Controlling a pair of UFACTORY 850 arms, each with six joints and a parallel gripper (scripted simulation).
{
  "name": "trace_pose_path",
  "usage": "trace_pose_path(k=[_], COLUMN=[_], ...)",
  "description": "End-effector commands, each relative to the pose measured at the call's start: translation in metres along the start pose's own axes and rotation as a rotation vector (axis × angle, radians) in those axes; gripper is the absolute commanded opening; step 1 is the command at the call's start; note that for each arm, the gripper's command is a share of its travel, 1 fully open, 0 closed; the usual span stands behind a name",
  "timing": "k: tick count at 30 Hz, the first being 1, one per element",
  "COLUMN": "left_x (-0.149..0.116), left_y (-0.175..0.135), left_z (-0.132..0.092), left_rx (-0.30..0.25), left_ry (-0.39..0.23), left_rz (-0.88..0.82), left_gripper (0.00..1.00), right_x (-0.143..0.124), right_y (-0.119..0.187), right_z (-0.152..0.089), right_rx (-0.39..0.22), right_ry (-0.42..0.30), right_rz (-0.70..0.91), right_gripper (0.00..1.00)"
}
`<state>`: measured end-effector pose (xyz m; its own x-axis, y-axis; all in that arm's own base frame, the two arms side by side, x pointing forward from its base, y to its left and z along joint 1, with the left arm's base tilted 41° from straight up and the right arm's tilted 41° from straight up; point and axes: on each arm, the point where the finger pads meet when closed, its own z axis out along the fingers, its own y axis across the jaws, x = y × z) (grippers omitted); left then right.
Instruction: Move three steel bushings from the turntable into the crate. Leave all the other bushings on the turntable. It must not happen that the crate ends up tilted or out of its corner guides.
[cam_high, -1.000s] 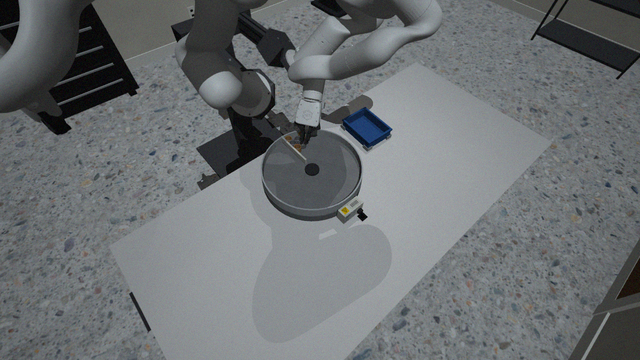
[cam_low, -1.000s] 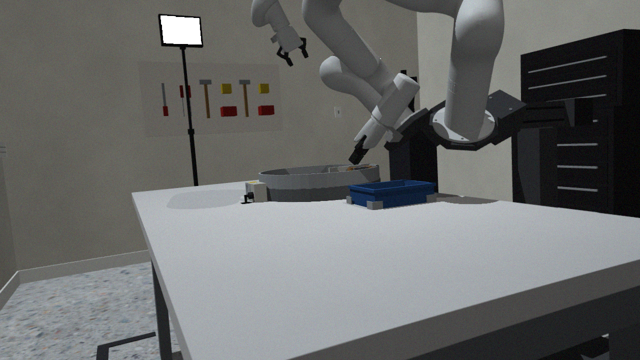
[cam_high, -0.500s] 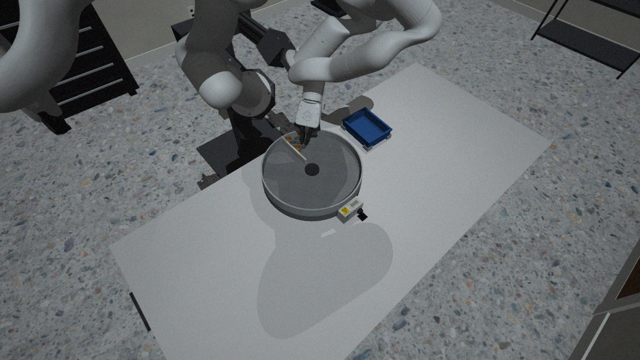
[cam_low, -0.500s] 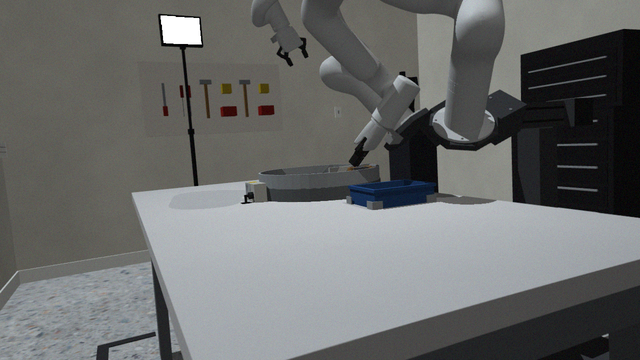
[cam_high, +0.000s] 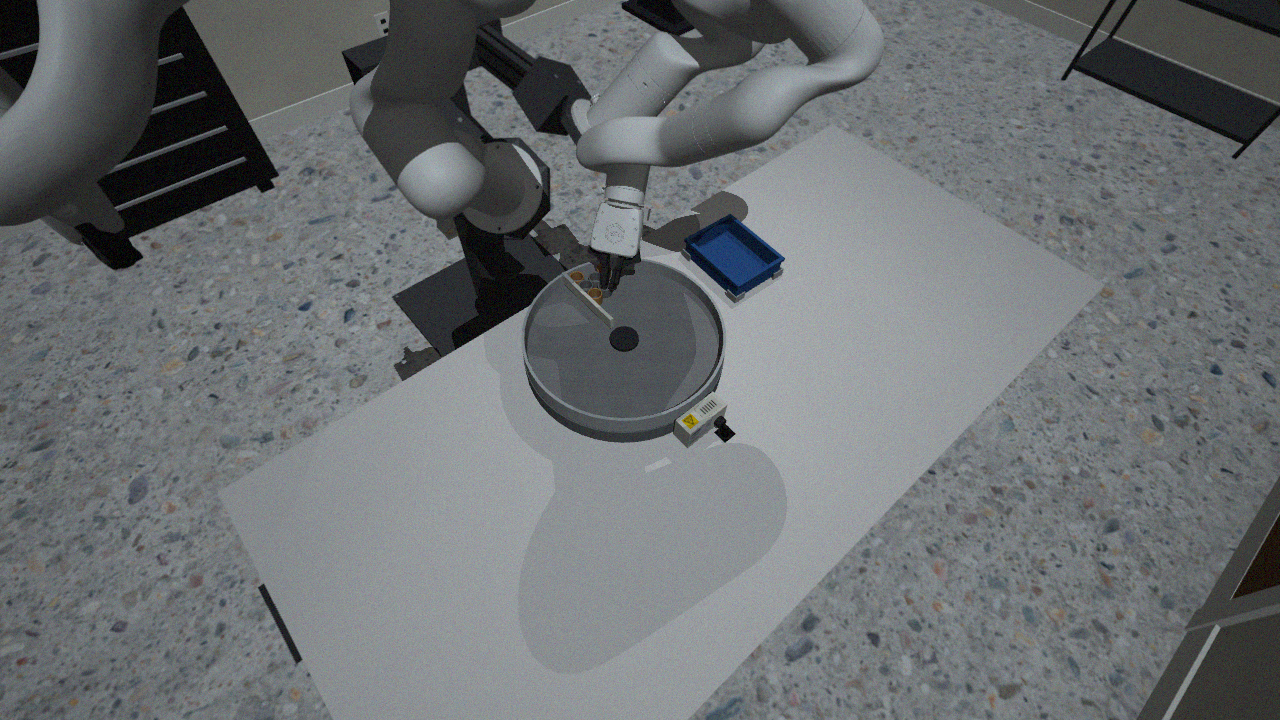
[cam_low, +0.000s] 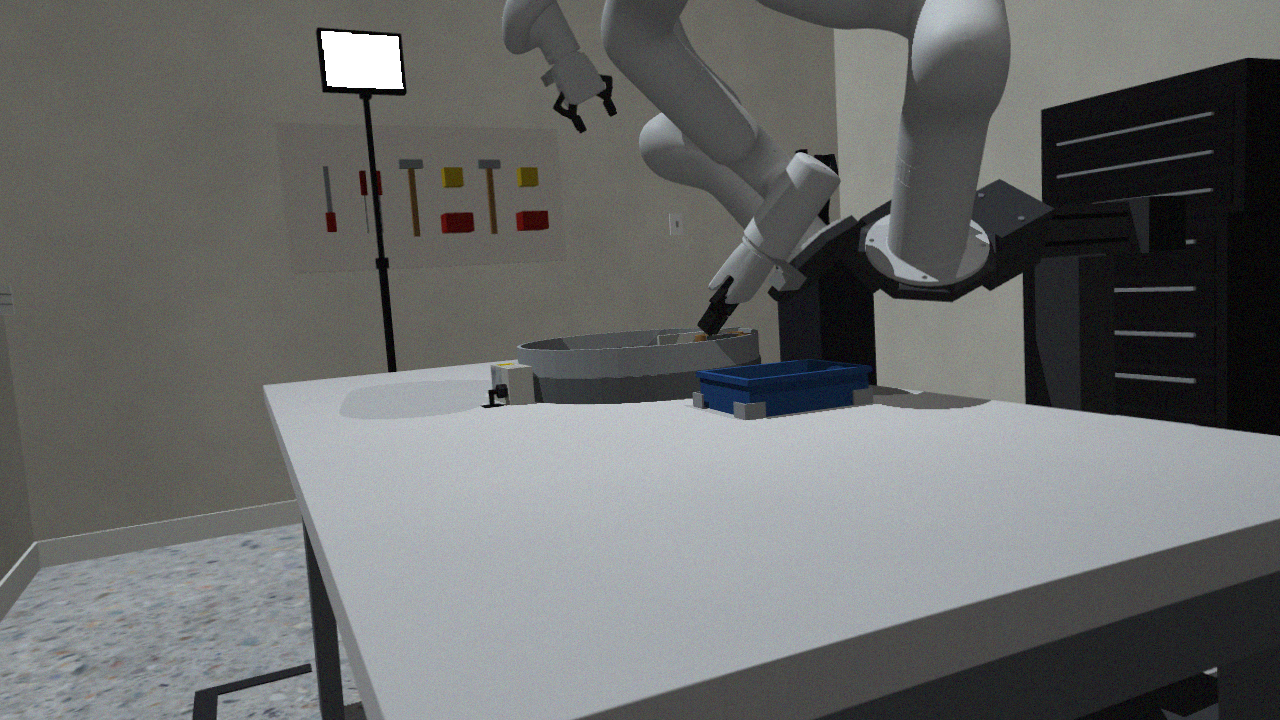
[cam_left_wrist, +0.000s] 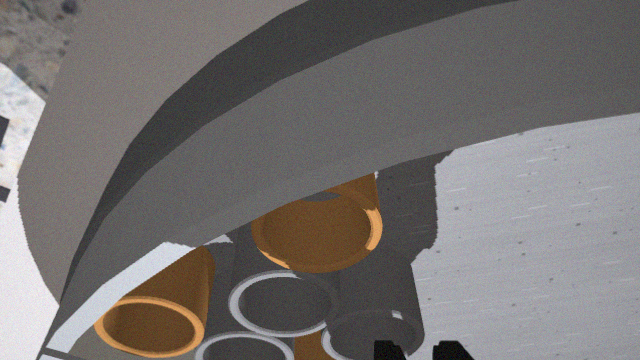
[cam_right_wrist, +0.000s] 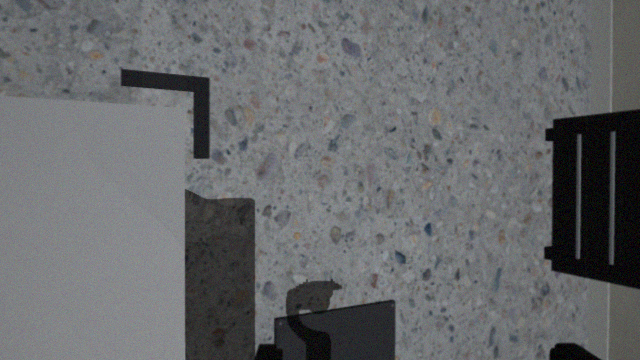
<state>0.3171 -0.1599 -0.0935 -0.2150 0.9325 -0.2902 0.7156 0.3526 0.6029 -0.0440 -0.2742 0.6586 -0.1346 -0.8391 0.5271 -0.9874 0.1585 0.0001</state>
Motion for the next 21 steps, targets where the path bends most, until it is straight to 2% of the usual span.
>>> trace_pose_path(k=[1,19,20,21], left_x=[0.0014,0.0061,0.0061,0.0061], left_y=[0.0001,0.0000,0.0000,0.0000], left_z=[0.0021,0.0078,0.0078,0.0078], left_rx=[0.000,0.000,0.000,0.000], left_ry=[-0.001,-0.001,-0.001,-0.001], left_rz=[0.000,0.000,0.000,0.000], left_gripper=[0.13,0.13,0.00,0.00], right_x=[0.0004,0.0004,0.0004,0.0004], right_y=[0.0000,0.0000,0.0000,0.0000], right_z=[-0.0008,-0.0008,-0.0008,-0.0008], right_rx=[0.000,0.000,0.000,0.000], right_ry=[0.002,0.002,0.002,0.002], right_rz=[0.000,0.000,0.000,0.000], right_gripper=[1.00,1.00,1.00,1.00])
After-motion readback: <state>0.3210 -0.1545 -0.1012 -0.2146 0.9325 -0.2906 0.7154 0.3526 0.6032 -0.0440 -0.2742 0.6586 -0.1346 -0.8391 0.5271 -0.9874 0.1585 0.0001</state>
